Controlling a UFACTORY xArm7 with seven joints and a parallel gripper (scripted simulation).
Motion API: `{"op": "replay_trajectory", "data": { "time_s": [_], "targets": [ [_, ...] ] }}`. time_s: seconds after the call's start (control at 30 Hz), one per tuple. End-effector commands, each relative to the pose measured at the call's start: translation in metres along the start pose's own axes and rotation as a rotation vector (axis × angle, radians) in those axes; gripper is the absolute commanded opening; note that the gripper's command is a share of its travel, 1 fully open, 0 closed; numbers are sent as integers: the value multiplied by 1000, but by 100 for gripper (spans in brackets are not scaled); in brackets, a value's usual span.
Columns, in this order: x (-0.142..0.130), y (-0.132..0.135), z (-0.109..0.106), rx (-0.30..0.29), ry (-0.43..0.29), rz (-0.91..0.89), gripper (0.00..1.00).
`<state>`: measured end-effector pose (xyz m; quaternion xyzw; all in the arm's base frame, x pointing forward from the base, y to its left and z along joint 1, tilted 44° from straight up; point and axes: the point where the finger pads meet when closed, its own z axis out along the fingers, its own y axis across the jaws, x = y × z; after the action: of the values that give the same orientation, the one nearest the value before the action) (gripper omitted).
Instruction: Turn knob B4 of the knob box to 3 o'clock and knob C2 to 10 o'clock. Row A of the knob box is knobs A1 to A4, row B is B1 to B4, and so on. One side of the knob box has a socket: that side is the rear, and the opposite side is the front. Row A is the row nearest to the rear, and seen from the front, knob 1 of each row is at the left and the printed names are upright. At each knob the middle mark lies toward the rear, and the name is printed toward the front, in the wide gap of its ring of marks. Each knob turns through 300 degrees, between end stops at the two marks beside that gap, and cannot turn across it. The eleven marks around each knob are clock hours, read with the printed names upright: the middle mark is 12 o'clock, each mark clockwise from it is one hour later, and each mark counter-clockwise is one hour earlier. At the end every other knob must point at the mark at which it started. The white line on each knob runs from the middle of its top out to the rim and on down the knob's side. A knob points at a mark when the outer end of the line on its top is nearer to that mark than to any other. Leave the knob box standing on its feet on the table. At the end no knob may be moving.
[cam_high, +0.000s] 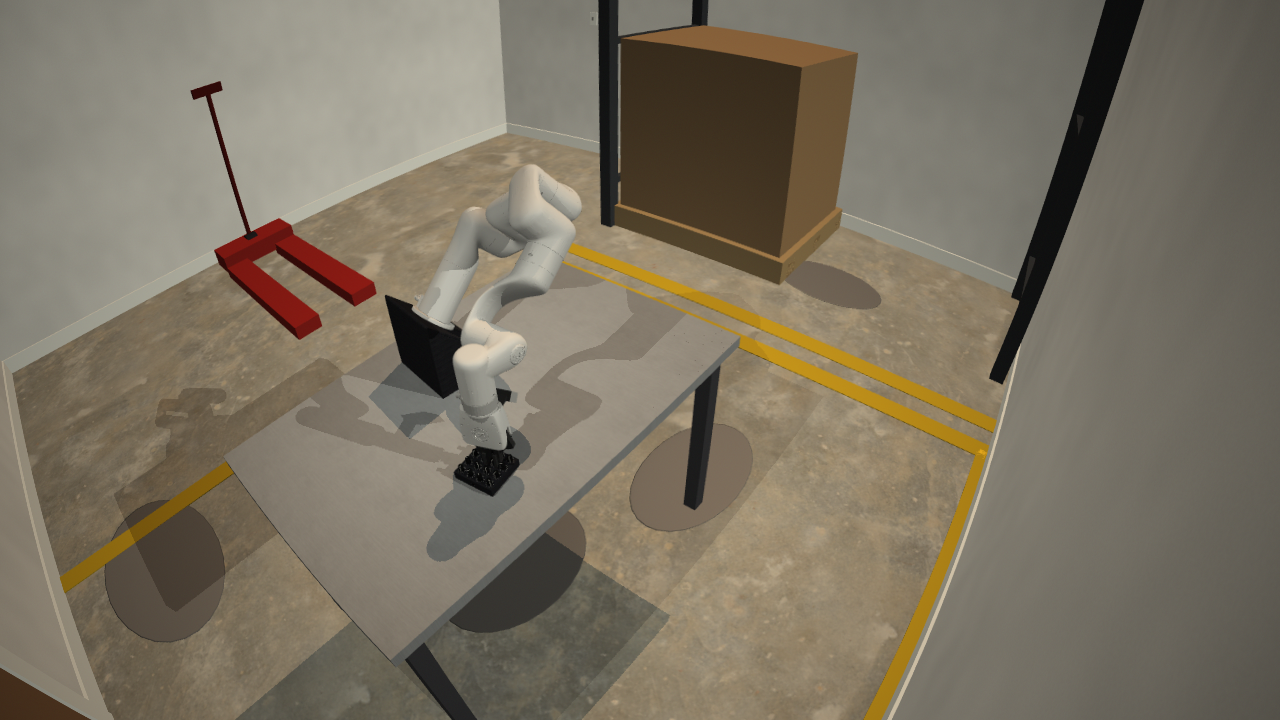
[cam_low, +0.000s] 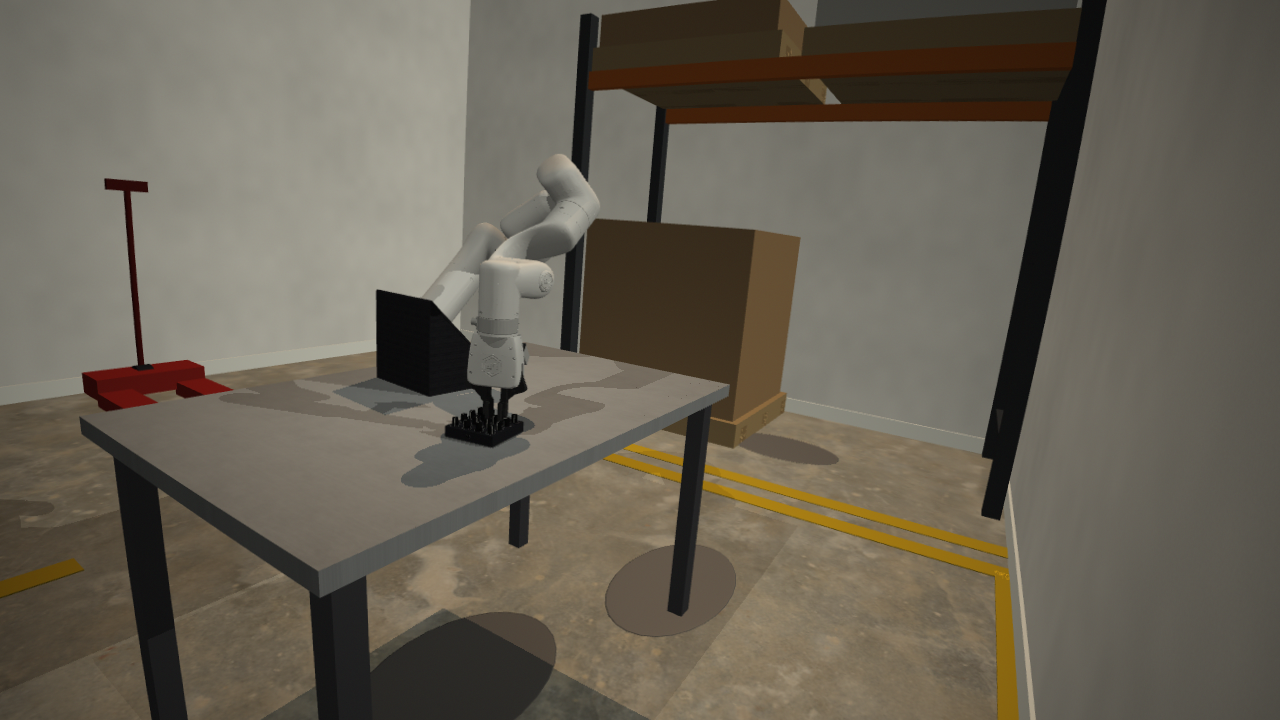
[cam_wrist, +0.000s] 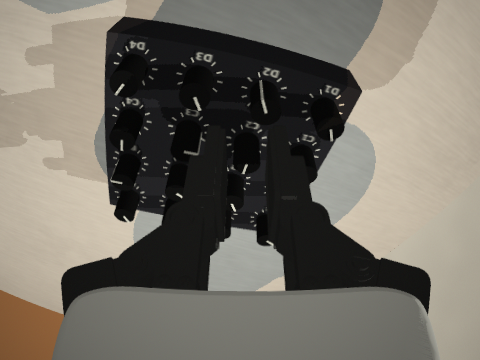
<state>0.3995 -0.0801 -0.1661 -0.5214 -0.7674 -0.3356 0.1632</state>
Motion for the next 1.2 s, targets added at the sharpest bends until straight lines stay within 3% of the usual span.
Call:
{"op": "replay_trajectory", "data": {
  "time_s": [0.0, 0.63, 0.67, 1.17],
  "targets": [
    [-2, 0, -2, -1, -4, 0, 19],
    [-2, 0, -2, -1, -4, 0, 19],
    [-2, 0, -2, -1, -4, 0, 8],
    [-2, 0, -2, -1, -4, 0, 8]
  ]
}}
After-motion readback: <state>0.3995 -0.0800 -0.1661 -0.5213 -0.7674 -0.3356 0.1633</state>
